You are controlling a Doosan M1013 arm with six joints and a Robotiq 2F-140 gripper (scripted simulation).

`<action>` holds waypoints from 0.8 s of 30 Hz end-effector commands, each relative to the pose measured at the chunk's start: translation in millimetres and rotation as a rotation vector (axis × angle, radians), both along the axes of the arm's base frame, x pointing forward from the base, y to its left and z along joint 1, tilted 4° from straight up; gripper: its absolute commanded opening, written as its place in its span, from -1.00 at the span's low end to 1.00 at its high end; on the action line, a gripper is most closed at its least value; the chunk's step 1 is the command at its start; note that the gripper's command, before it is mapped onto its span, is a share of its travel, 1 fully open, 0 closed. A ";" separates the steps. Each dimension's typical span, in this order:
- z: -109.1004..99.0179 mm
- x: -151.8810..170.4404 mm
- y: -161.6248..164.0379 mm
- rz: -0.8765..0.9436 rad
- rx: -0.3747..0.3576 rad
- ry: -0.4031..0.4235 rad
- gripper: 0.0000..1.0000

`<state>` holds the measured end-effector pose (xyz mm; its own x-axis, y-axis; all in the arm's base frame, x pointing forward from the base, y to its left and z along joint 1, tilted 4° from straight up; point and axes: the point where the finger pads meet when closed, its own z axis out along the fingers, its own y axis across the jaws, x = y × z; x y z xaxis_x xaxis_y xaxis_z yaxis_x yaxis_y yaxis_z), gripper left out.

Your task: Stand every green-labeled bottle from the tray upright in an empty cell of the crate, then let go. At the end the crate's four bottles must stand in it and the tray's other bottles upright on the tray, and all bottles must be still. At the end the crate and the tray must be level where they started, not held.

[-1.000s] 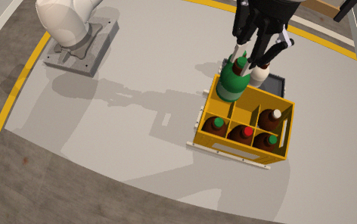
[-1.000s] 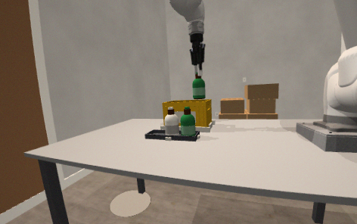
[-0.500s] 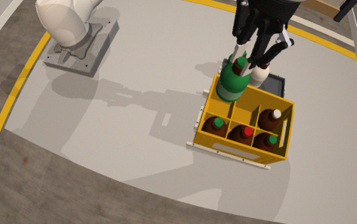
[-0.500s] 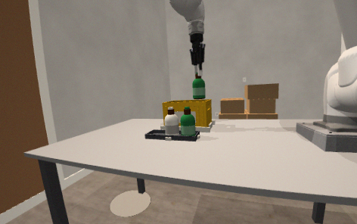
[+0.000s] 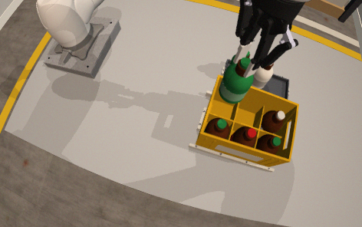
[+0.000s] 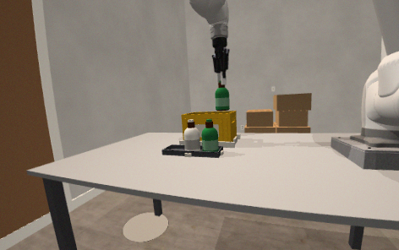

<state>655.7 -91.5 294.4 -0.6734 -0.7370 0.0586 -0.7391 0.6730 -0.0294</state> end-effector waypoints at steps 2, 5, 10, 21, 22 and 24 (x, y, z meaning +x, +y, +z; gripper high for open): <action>-1.0 -0.3 -1.3 0.005 0.001 -0.001 -1.00; -1.5 -0.3 -1.3 0.005 0.001 -0.001 -1.00; -2.6 -0.3 -1.4 0.005 0.001 -0.001 -1.00; -11.1 -0.5 -1.9 0.005 0.001 -0.001 -1.00; -12.2 -0.5 -2.0 0.005 0.001 -0.001 -1.00; -13.3 -0.5 -2.0 0.005 0.001 -0.001 -1.00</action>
<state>655.1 -91.9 286.8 -0.6734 -0.7371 0.0563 -0.7392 0.6727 -0.0324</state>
